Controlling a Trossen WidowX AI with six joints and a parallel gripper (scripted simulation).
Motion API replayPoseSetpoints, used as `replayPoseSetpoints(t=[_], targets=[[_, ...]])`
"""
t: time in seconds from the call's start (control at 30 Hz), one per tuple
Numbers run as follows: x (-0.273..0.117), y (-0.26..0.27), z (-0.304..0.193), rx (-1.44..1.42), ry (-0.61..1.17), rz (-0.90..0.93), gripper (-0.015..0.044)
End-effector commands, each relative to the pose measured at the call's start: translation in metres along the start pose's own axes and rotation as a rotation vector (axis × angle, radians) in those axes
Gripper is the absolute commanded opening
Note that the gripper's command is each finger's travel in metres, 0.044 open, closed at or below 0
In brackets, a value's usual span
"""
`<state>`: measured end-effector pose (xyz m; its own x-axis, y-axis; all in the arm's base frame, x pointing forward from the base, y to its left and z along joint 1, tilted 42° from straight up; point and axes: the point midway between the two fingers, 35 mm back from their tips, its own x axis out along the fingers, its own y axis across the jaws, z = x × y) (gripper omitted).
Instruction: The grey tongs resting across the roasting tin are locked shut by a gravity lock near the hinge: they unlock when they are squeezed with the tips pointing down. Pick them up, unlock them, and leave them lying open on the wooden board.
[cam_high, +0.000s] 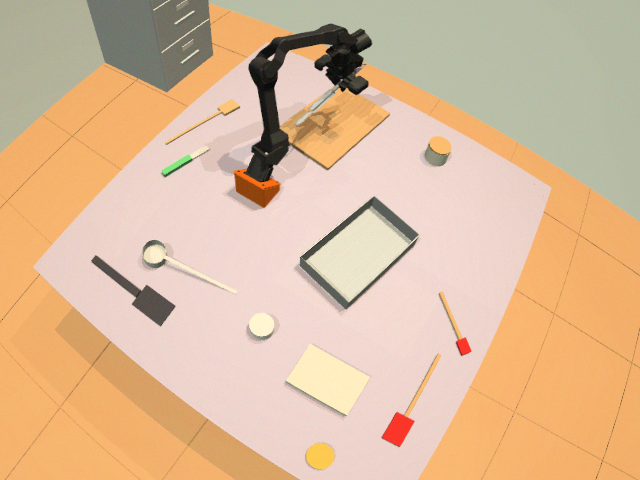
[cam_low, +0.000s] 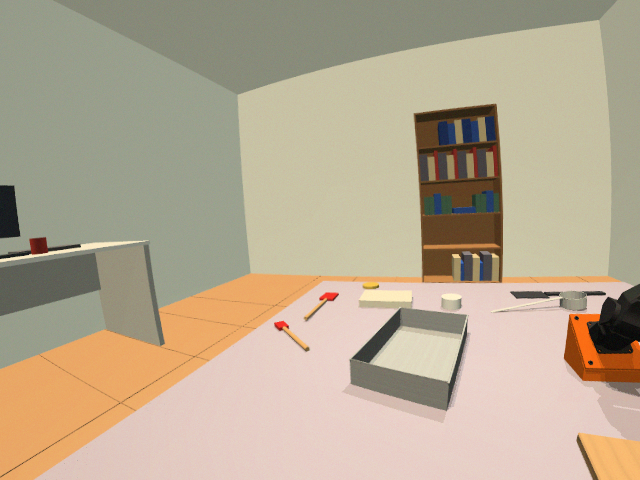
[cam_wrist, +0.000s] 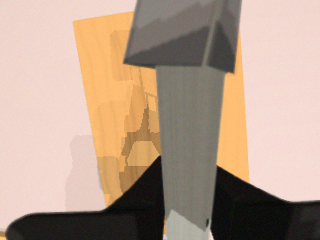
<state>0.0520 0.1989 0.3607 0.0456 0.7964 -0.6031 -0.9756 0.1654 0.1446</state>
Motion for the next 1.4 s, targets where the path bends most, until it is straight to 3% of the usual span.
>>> replayPoseSetpoints(t=[0.0,0.2,1.37], targets=[[0.003,0.001,-0.002,-0.037,0.081,-0.008,-0.0150],[0.004,0.003,-0.006,-0.081,0.166,-0.013,-0.0150],[0.046,-0.001,-0.007,-0.080,0.166,-0.012,-0.0150]])
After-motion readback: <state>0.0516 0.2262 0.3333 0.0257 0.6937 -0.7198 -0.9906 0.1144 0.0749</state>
